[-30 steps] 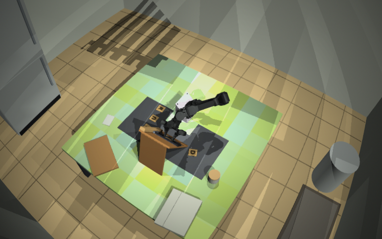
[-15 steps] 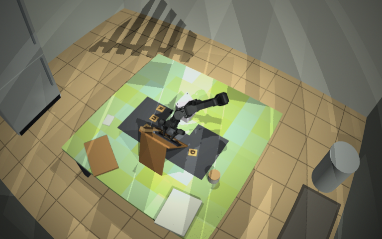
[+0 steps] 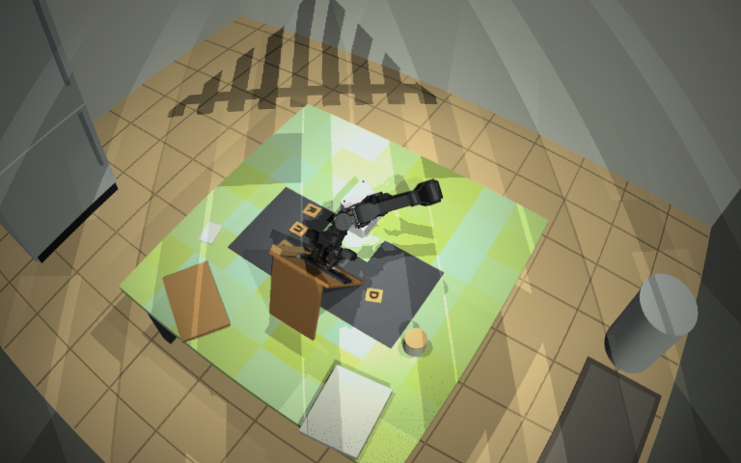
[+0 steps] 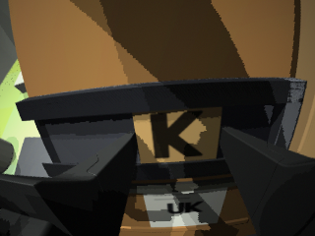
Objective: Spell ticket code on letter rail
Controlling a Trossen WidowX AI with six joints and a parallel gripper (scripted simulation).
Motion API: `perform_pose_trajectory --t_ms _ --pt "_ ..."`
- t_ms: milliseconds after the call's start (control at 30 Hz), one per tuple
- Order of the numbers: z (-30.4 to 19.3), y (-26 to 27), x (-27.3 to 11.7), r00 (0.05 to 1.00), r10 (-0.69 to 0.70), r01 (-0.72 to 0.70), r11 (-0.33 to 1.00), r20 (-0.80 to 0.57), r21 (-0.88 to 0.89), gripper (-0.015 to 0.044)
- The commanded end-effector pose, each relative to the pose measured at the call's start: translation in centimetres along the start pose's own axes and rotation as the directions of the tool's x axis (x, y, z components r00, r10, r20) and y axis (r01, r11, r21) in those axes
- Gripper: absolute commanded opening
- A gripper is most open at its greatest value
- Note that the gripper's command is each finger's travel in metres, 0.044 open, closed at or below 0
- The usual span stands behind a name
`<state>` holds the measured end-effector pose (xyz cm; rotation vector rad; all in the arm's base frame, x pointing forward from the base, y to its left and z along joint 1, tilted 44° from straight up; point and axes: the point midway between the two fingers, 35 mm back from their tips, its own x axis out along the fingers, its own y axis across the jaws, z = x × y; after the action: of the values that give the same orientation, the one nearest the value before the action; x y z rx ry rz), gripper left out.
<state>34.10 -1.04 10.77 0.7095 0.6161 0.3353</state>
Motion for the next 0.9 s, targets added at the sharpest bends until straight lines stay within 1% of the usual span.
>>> perform_pose_trajectory --t_ms 0,867 --pt "-0.1 -0.3 0.0 1.000 0.002 -0.002 1.000 -0.003 -0.001 0.0000" --pt "-0.1 -1.9 0.0 1.000 0.002 -0.002 1.000 -0.003 -0.002 0.0000"
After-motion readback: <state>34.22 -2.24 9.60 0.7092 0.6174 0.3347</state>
